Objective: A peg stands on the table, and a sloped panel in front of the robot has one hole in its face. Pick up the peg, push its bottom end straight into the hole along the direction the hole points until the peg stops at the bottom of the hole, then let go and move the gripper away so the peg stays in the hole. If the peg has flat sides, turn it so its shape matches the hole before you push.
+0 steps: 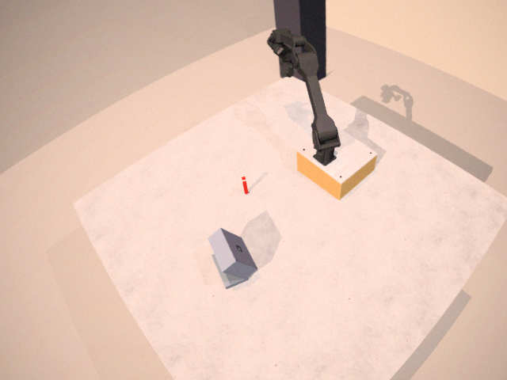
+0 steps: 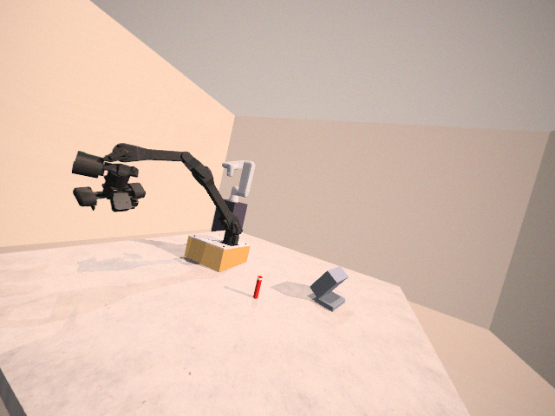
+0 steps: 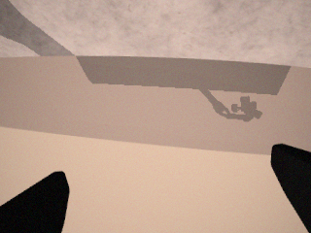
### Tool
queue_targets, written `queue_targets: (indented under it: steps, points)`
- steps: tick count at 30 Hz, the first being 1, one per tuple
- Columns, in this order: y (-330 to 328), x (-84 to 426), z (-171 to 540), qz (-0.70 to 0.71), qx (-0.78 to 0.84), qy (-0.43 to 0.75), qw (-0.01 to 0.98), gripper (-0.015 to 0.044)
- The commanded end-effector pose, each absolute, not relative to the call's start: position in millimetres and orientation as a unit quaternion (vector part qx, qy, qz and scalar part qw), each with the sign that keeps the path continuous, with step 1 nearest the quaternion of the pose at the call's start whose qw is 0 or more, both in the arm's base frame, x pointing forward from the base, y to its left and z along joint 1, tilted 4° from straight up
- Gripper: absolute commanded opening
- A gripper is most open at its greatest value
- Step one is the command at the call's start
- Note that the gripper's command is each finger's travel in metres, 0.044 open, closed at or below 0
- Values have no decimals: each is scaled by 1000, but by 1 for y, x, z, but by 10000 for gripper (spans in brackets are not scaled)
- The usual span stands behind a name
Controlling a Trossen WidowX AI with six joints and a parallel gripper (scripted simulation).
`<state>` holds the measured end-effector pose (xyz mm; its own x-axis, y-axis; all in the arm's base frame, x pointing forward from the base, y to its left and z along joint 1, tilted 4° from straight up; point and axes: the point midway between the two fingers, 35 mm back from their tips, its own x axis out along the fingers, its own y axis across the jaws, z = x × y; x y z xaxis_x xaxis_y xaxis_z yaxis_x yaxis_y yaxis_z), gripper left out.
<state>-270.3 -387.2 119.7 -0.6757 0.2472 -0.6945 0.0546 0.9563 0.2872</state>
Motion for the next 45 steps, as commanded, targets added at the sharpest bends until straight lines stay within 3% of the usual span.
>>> queue_targets:
  steps: [1, 23, 45]
  points:
    - [-395, -252, 116, 104, 74, 907, 401, 440]
    - [-426, -116, 95, -5, 18, 888, 459, 440]
    - [-412, 14, 75, -72, -9, 847, 527, 440]
